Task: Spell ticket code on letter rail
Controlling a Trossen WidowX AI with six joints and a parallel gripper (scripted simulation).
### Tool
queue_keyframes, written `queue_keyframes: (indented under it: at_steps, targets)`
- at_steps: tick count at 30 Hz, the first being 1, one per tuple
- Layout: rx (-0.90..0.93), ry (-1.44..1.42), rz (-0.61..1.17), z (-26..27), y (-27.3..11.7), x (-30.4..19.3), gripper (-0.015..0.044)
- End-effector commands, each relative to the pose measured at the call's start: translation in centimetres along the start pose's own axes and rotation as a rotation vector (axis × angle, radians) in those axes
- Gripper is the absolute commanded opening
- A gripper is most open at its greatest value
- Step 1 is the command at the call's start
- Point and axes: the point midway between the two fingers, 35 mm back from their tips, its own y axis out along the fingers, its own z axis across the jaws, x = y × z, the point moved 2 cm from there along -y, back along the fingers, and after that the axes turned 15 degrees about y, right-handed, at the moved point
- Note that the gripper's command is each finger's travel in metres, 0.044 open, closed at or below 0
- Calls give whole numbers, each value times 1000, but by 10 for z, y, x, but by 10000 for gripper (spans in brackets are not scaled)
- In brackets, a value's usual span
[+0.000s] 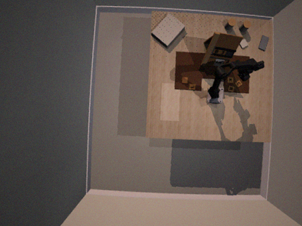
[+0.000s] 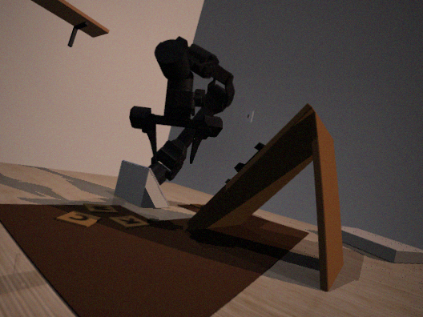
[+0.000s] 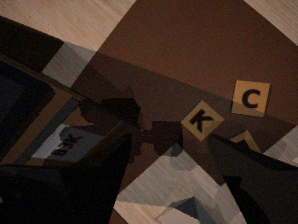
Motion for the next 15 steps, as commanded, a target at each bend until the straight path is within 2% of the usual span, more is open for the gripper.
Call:
queue_keyframes:
  at_steps: [1, 5, 15]
  targets:
    - [-183, 530, 103, -40, 57, 11, 340]
    - [-262, 717, 119, -56, 77, 11, 340]
    - [-262, 717, 119, -59, 76, 9, 340]
